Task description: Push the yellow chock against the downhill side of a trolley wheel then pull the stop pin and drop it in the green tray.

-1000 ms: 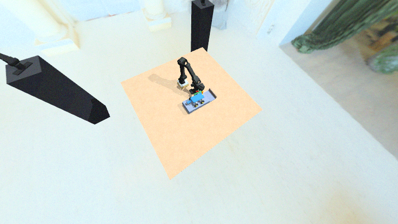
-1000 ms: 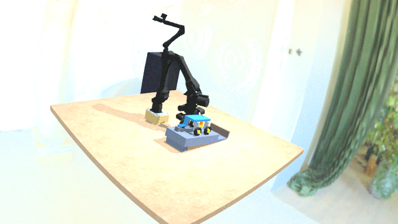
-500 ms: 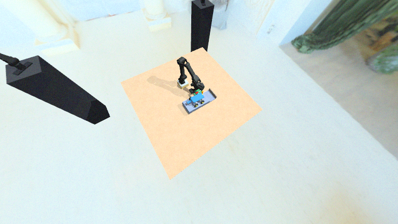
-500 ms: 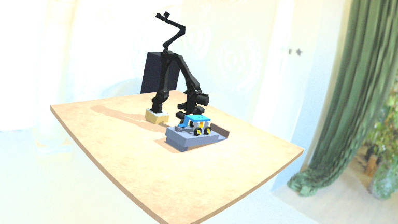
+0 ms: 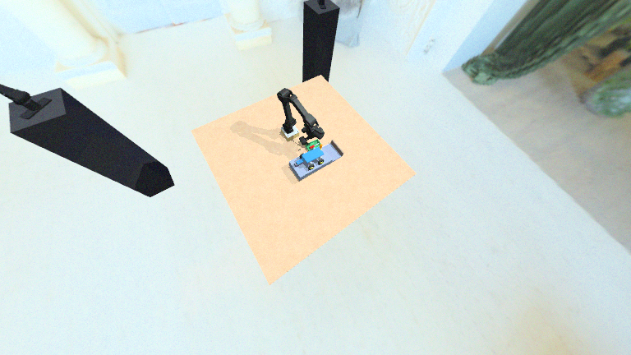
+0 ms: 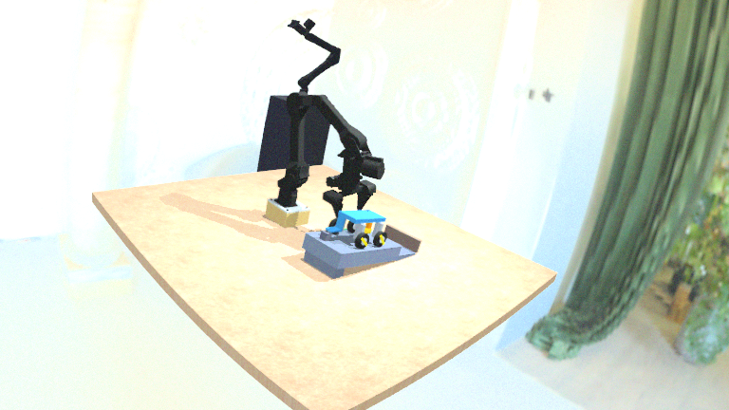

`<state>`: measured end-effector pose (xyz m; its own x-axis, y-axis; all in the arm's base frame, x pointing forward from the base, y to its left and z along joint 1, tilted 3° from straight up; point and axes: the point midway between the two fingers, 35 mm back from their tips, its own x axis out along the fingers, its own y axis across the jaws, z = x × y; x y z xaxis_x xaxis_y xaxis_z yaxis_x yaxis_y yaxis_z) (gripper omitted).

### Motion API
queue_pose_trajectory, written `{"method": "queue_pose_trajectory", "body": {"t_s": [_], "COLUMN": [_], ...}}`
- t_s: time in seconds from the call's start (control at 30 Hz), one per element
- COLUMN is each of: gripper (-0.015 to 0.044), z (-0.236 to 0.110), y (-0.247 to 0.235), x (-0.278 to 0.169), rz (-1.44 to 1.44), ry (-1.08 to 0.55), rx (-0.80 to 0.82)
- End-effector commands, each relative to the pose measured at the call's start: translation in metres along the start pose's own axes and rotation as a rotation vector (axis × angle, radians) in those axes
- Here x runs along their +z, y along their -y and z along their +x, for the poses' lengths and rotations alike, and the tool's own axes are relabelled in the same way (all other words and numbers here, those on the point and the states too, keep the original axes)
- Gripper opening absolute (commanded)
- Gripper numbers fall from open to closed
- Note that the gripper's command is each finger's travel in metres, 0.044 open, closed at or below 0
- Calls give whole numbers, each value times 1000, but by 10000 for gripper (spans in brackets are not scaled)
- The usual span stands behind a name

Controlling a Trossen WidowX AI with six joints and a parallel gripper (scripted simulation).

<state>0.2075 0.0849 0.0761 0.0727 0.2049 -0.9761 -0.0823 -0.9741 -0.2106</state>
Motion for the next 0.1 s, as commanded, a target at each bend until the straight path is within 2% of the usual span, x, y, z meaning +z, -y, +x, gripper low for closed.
{"method": "queue_pose_trajectory", "body": {"t_s": [0.0, 0.07], "gripper": [440, 440], "z": [-14, -20], "y": [3, 4], "x": [0, 0], "rz": [-5, -5], "ry": [-5, -5], "rx": [-5, -5]}}
